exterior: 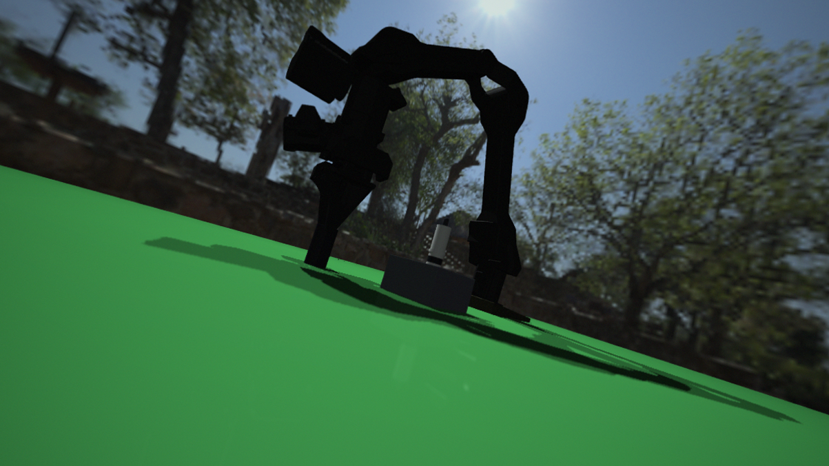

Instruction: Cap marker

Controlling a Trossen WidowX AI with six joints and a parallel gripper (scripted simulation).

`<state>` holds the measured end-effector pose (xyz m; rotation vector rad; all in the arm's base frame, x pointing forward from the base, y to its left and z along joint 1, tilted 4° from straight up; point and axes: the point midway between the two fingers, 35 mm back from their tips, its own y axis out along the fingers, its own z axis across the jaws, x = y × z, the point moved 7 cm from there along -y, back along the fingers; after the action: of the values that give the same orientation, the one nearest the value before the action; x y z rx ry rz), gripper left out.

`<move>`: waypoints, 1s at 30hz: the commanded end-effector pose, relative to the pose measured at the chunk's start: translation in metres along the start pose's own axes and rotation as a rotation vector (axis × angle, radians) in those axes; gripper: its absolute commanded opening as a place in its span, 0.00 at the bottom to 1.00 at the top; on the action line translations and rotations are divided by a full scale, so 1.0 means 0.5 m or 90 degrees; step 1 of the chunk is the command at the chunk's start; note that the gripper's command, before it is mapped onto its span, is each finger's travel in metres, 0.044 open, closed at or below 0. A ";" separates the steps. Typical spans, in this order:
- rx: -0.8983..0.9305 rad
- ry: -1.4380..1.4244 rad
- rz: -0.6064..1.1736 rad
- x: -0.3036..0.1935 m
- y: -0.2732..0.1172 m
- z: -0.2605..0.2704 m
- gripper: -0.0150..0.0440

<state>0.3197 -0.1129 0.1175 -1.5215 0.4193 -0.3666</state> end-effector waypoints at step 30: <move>0.001 -0.001 0.005 -0.003 0.058 0.001 0.34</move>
<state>0.3176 -0.1111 0.0887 -1.5183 0.4229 -0.3593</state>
